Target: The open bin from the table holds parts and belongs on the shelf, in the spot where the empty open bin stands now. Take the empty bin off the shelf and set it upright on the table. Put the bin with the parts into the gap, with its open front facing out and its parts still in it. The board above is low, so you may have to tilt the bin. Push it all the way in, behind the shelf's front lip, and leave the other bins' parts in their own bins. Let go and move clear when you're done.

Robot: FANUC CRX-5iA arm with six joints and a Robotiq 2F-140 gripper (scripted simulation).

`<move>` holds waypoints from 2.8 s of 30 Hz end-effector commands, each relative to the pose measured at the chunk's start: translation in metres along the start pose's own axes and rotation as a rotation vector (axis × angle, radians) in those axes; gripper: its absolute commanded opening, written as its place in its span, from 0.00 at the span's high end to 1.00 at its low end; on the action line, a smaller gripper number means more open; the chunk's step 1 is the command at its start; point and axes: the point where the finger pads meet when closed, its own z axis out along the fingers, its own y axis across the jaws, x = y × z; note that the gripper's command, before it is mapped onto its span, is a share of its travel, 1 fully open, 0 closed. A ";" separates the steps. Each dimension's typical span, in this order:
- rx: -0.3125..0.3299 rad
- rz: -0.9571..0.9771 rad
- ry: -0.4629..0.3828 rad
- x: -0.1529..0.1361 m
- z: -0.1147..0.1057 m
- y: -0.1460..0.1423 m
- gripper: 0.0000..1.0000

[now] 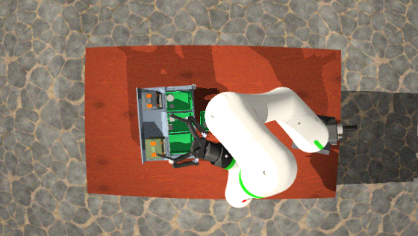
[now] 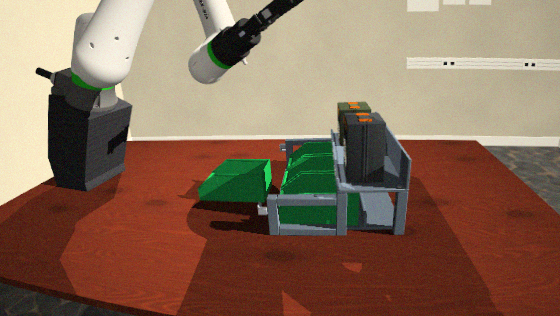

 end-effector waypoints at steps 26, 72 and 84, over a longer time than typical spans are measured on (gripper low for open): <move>0.113 0.024 -0.129 -0.069 0.074 -0.043 0.00; 0.391 -0.116 -0.337 -0.147 0.197 -0.098 0.00; 0.462 -0.201 -0.394 -0.160 0.226 -0.098 0.00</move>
